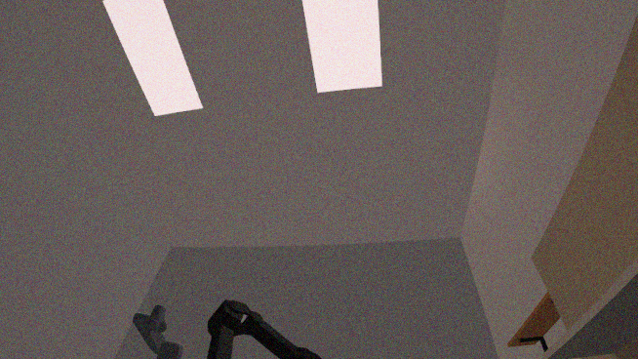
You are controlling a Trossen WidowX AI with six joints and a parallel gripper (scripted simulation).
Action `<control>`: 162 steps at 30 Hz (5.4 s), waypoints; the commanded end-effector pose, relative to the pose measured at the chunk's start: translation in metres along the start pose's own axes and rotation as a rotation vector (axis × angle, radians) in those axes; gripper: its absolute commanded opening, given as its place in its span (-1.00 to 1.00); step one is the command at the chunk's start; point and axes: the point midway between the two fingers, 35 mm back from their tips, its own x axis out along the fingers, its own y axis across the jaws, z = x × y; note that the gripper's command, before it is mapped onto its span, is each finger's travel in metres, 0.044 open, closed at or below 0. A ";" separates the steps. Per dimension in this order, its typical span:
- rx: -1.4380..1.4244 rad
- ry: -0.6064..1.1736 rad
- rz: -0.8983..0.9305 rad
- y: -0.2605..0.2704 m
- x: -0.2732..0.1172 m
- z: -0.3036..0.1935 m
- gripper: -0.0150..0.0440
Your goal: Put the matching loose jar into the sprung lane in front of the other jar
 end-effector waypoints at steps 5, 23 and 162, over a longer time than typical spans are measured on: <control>0.159 0.051 0.059 0.029 0.011 -0.049 1.00; 1.057 0.076 0.060 0.243 0.002 -0.154 1.00; 2.519 -0.003 -0.058 0.298 0.014 -0.238 -0.49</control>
